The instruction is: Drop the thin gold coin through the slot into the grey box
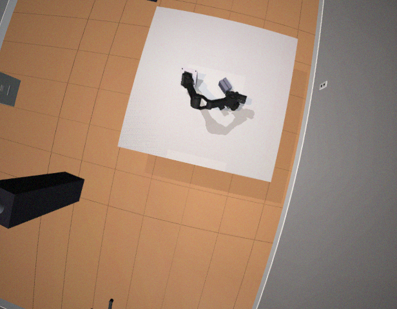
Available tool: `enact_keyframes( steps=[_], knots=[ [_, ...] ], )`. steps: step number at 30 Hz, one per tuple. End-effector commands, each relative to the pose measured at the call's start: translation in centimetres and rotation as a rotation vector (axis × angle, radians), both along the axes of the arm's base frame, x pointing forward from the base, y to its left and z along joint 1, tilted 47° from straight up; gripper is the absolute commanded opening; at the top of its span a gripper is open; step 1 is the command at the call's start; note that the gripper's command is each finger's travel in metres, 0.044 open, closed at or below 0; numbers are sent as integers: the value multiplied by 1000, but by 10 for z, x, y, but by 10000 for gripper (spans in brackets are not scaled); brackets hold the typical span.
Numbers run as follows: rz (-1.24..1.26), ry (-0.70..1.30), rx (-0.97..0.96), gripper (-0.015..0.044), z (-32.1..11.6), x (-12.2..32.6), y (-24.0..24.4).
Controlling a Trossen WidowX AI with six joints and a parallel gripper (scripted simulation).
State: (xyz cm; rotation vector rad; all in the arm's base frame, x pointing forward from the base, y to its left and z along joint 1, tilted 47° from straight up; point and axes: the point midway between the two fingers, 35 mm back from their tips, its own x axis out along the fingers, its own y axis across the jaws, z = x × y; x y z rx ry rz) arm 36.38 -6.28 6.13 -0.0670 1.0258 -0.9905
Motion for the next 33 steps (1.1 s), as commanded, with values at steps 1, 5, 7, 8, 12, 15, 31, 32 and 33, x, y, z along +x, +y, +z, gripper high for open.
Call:
enact_keyframes(
  steps=[1, 5, 7, 8, 12, 15, 31, 32, 33],
  knots=[
    [3, 3, -2, 0, 0, 0, 0],
    [3, 3, -1, 0, 1, 0, 1],
    [3, 3, 0, 0, 3, 0, 5],
    [3, 3, 0, 0, 5, 0, 6],
    [3, 3, 2, 0, 11, 0, 14],
    [3, 4, 4, 0, 16, -1, 20],
    [4, 4, 6, 0, 44, -7, 50],
    [4, 4, 6, 0, 46, -7, 52],
    [3, 4, 6, 0, 48, -8, 53]
  ],
)
